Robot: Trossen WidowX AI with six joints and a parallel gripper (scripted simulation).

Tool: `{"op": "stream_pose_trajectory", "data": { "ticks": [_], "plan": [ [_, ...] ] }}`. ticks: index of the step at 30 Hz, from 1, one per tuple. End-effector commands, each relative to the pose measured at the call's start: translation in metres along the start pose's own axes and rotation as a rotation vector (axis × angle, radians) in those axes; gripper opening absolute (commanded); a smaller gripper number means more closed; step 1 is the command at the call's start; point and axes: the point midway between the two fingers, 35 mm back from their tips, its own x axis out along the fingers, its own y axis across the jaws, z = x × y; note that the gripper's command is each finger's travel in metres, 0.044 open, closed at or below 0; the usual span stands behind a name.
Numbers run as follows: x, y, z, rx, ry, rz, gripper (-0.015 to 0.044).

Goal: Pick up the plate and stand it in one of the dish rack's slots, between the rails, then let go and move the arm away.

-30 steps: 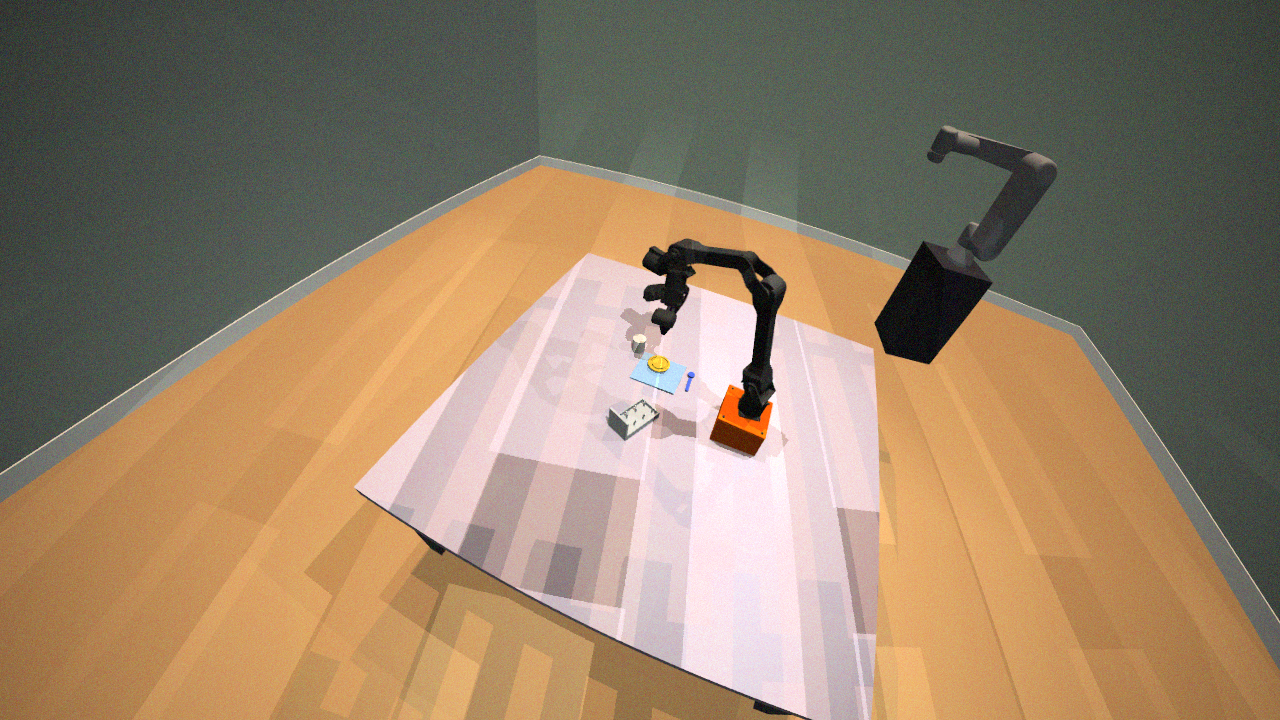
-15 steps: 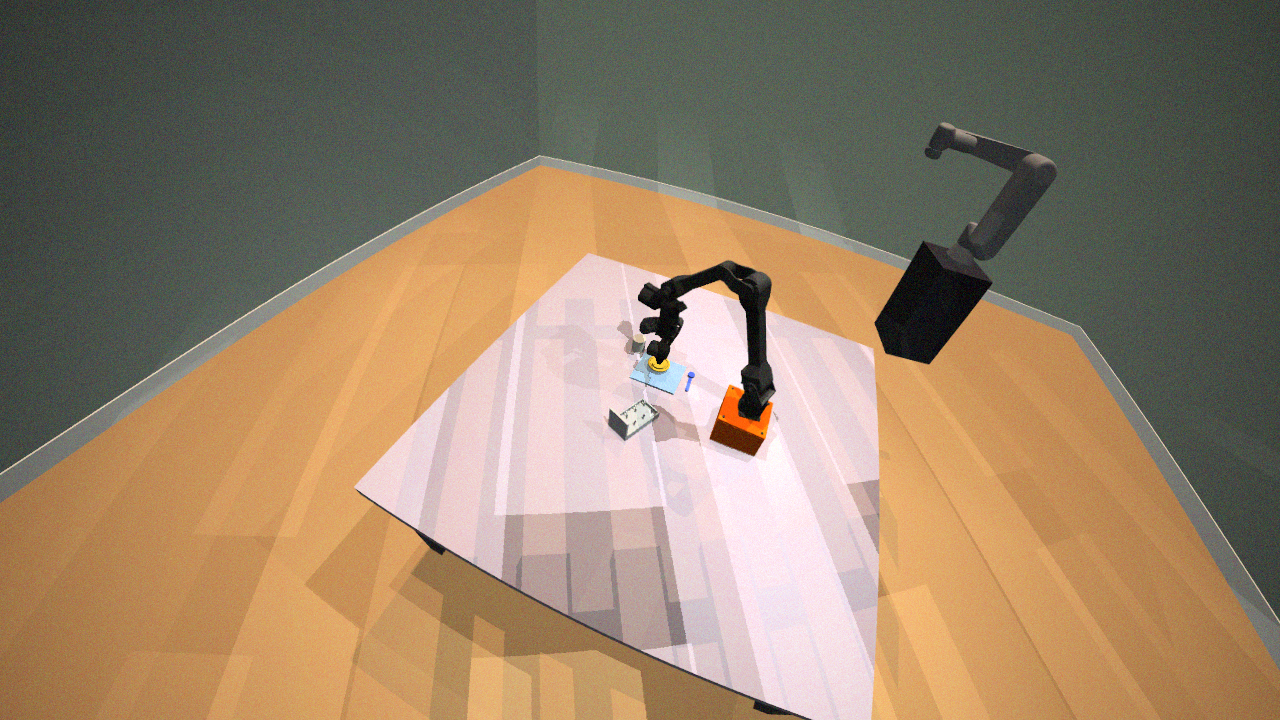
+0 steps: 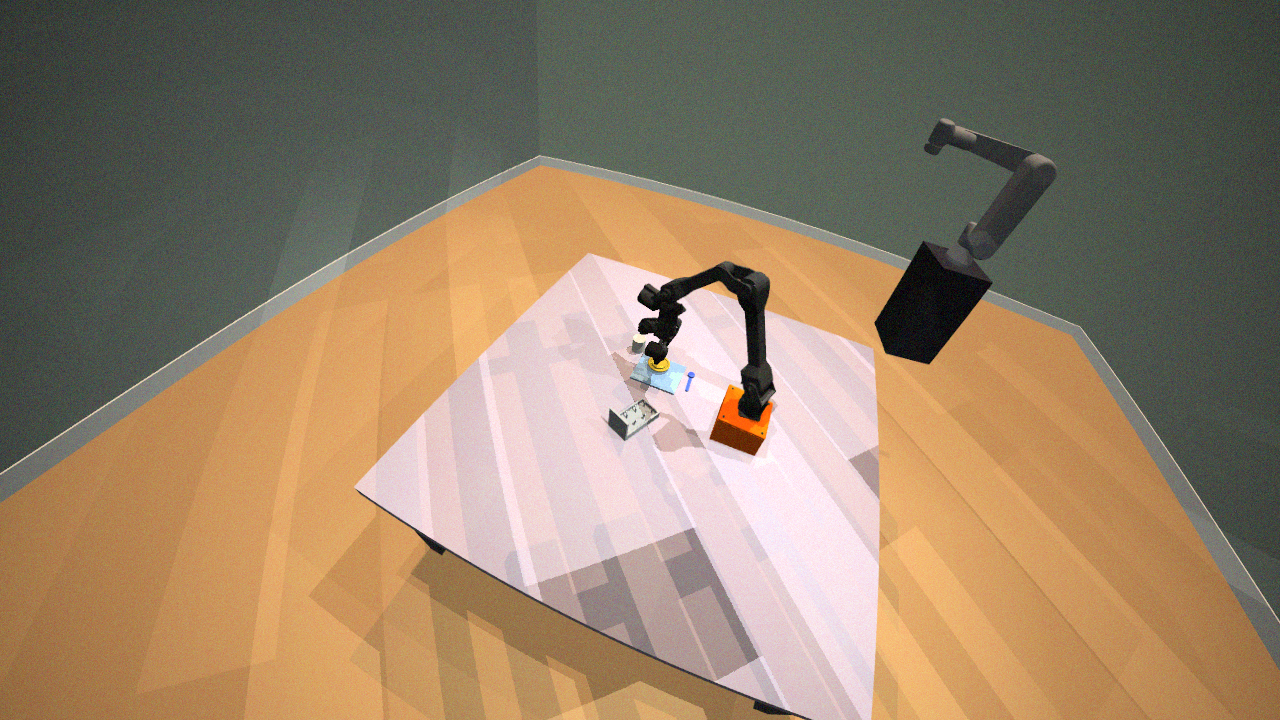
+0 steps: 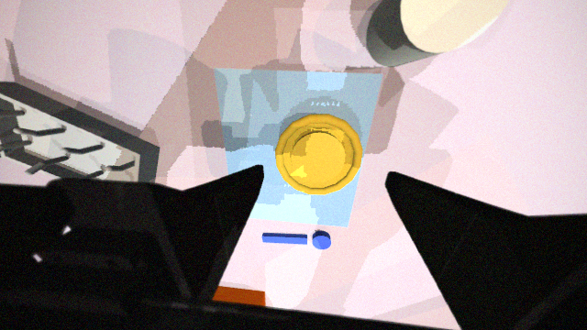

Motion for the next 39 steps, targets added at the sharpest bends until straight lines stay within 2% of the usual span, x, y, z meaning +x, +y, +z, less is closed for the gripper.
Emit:
{"op": "stream_pose_trajectory", "data": {
  "ticks": [1,24,34,39],
  "plan": [
    [0.007,0.001,-0.001,-0.005,0.002,0.003,0.0400],
    [0.043,0.002,-0.002,-0.005,0.002,0.003,0.0400],
    [0.044,0.002,-0.002,-0.005,0.002,0.003,0.0398],
    [0.044,0.002,-0.002,-0.005,0.002,0.003,0.0365]
  ]
}}
